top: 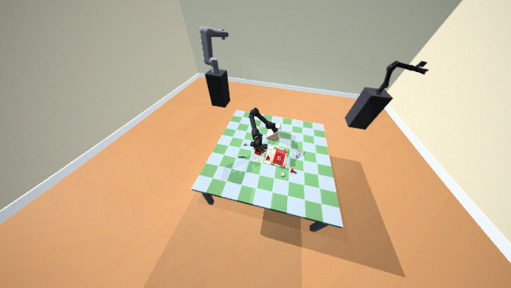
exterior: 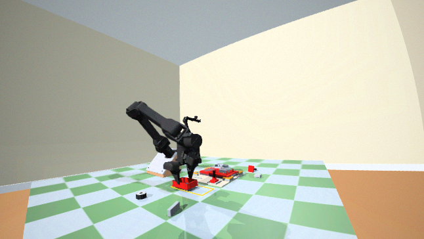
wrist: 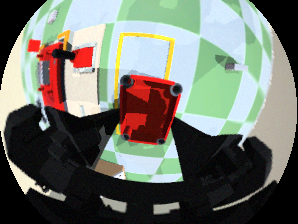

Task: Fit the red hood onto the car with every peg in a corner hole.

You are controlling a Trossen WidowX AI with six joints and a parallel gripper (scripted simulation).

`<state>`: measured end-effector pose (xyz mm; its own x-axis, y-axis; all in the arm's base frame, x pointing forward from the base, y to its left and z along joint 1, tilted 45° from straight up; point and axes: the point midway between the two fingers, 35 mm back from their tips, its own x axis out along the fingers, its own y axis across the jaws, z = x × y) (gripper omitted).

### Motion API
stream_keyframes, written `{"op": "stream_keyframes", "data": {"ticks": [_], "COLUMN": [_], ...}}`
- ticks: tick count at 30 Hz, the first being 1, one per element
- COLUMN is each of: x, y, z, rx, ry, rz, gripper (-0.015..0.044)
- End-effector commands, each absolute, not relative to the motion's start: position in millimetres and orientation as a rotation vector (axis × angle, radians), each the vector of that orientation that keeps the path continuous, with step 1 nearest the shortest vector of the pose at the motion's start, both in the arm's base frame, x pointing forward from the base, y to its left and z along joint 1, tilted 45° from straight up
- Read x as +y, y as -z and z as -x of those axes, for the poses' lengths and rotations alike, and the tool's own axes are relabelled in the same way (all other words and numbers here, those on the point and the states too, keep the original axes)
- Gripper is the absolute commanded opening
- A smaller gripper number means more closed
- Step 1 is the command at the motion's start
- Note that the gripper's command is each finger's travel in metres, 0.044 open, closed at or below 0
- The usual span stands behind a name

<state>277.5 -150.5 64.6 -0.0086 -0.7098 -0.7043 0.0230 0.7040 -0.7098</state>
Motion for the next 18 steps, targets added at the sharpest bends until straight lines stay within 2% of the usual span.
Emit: {"op": "stream_keyframes", "data": {"ticks": [1,10,18], "x": [-156.0,-156.0,-156.4], "y": [-56.1,-56.1,-58.3], "z": [-274.5,-274.5,-275.9], "rx": [1.487,1.487,1.482], "ry": [0.63,0.63,0.637], "rz": [0.603,0.603,0.602], "gripper": [0.0,0.0,0.021]}}
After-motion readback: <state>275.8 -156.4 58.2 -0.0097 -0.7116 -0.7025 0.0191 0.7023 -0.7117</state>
